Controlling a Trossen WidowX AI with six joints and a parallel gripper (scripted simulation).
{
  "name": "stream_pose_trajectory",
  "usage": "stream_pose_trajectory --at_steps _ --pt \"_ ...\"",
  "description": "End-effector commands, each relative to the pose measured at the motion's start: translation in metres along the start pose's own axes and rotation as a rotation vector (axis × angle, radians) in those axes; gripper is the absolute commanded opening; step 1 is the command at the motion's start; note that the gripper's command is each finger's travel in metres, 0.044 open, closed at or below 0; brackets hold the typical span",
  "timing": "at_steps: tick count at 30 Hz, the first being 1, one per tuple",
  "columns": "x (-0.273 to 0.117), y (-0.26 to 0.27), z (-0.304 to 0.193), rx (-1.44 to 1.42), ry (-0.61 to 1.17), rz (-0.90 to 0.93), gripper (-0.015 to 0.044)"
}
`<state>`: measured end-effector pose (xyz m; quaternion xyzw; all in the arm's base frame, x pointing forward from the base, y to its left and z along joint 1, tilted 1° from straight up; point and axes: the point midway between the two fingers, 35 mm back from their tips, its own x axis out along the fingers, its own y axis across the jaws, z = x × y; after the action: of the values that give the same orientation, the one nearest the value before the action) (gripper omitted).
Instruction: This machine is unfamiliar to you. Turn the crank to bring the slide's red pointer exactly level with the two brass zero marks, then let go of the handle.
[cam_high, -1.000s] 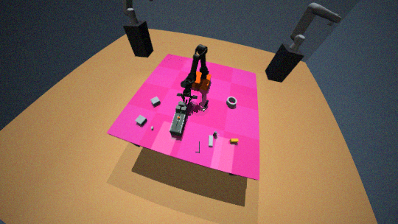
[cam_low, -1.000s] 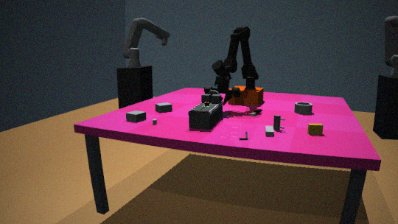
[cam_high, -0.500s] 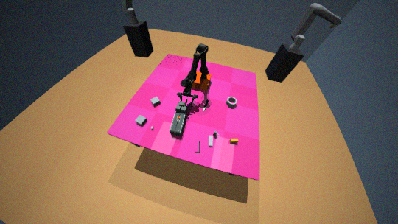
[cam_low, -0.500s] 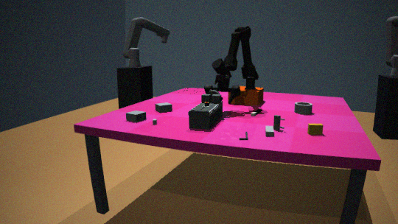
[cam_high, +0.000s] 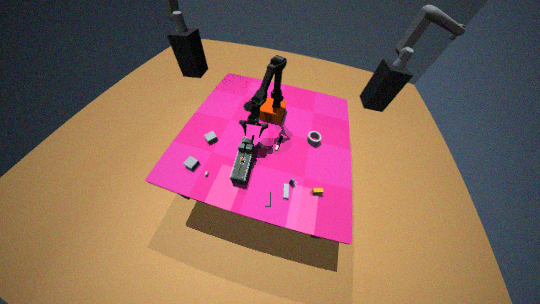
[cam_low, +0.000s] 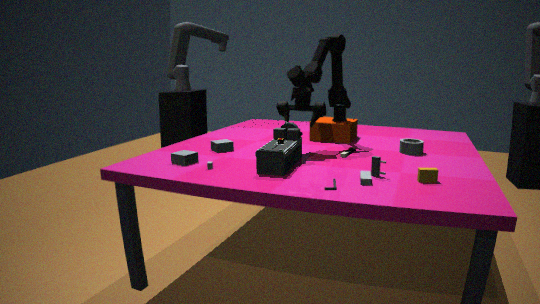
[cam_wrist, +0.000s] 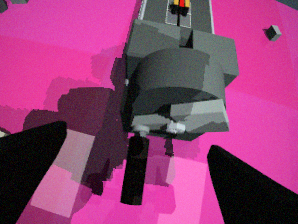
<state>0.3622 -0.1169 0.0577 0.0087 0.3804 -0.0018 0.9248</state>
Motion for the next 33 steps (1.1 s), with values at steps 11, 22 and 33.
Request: stream_pose_trajectory --at_steps 11,22,33 --pt "-0.058 0.000 0.069 0.015 -0.017 -0.016 0.0440" --pt "-0.021 -0.005 0.117 0.184 -0.001 -0.091 0.0440" --pt "0.021 -0.001 0.156 0.343 -0.011 -0.165 0.0440"
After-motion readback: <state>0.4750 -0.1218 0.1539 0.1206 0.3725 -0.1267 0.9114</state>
